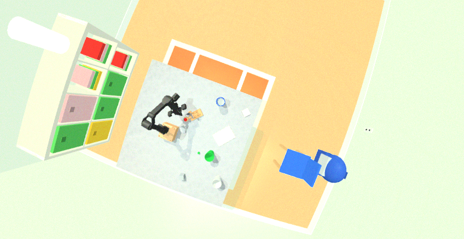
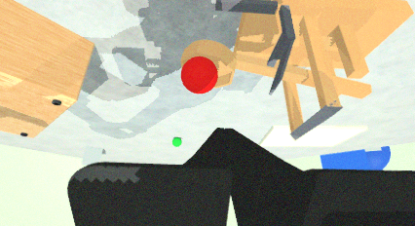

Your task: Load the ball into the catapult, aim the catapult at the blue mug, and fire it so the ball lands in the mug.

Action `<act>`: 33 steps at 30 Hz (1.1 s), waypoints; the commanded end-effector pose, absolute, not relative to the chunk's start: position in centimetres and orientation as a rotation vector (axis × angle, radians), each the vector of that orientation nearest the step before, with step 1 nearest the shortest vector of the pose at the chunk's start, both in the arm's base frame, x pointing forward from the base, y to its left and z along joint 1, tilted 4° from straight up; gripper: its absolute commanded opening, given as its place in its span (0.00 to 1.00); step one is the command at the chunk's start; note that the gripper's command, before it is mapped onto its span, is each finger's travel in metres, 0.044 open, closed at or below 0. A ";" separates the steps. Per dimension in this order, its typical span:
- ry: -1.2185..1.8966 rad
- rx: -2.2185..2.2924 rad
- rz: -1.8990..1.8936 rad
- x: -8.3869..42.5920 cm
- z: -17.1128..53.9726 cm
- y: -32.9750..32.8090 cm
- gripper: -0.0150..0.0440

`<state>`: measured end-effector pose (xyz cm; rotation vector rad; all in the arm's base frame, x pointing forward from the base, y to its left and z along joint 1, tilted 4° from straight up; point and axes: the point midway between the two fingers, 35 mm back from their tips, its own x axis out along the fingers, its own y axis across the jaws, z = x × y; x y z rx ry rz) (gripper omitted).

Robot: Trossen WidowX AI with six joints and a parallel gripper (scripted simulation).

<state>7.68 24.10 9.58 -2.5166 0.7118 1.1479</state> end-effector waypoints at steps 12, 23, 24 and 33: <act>0.708 -2.534 1.146 7.6 7.5 24.3 0.25; 0.708 -2.534 1.146 7.5 5.7 24.6 0.25; 0.708 -2.534 1.146 7.5 5.5 24.6 0.25; 0.708 -2.534 1.146 7.4 4.0 24.7 0.25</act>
